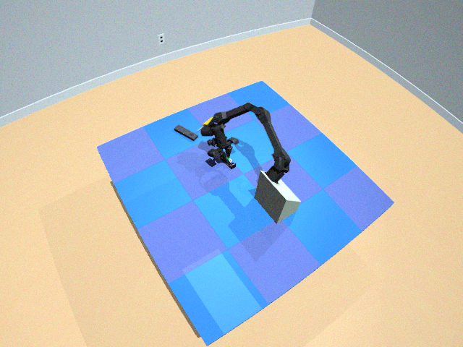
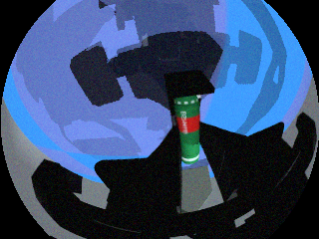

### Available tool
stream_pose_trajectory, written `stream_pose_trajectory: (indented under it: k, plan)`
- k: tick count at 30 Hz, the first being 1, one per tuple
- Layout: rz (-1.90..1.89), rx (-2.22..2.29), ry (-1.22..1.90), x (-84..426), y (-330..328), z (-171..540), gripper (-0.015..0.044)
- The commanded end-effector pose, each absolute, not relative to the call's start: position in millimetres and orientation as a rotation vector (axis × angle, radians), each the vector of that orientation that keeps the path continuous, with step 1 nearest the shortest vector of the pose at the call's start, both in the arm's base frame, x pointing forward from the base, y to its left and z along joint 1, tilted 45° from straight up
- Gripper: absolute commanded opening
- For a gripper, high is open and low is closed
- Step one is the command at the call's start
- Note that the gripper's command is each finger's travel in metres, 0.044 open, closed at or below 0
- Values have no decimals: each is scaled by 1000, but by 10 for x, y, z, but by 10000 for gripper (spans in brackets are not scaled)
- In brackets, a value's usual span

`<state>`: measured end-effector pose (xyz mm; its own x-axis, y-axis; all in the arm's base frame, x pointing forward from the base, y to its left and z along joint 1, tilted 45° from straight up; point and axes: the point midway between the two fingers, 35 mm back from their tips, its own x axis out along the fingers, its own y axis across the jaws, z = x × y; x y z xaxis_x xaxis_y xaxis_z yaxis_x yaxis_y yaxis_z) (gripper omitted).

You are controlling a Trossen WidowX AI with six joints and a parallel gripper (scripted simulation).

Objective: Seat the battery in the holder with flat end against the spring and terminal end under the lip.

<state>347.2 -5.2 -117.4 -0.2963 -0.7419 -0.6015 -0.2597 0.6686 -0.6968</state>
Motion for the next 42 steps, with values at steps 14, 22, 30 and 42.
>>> stream_pose_trajectory:
  k: [14,22,30,42]
  plan:
    - [-539,-791,1787,3501,-45,-1241,63]
    - [-520,-793,1762,3495,-54,-1254,63]
    - [-503,-796,1737,3487,-64,-1263,63]
    - [-478,-801,1701,3472,-82,-1268,63]
